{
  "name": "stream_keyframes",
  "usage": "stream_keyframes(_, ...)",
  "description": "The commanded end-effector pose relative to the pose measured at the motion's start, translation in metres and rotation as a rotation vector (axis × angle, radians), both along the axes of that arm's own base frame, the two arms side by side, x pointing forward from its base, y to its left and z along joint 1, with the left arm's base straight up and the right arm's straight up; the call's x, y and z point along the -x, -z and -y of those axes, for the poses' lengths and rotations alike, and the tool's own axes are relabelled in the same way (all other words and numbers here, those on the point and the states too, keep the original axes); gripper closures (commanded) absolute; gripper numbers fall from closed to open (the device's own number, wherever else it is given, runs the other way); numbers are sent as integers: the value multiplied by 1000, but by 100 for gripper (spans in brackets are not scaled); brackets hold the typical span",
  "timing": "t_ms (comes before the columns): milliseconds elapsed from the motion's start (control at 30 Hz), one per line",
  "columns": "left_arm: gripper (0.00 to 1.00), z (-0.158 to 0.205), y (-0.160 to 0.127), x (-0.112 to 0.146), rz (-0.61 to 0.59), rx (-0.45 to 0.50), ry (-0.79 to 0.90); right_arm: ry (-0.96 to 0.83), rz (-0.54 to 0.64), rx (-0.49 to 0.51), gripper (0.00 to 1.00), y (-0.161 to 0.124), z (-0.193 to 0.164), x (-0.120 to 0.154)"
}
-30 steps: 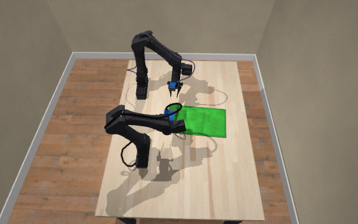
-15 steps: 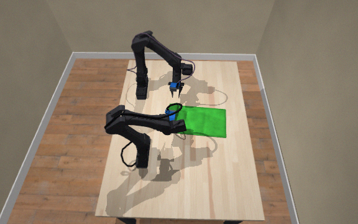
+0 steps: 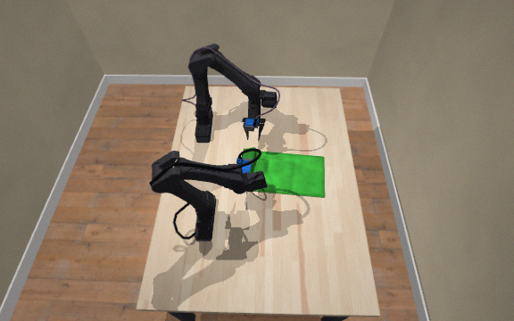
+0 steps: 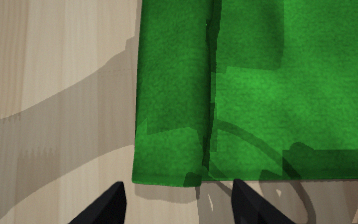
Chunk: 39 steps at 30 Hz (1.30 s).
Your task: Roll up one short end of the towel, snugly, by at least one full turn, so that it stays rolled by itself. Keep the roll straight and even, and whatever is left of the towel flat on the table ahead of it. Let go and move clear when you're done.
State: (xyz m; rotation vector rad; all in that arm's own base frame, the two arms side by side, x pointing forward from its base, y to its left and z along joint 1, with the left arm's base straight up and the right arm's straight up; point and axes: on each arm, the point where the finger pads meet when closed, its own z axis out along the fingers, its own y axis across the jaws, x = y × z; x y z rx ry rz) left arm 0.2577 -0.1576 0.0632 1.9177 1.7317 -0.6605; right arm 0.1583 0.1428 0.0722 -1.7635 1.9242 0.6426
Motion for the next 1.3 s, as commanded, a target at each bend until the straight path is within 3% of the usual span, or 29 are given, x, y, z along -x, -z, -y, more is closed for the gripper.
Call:
stream_keyframes(0,47,2,2,7,17,9,9,5,56,-17,47,-7,-6,-3)
stream_keyframes(1267,14,17,19,23,279,48,65,54,343,0,14,5,-40,7)
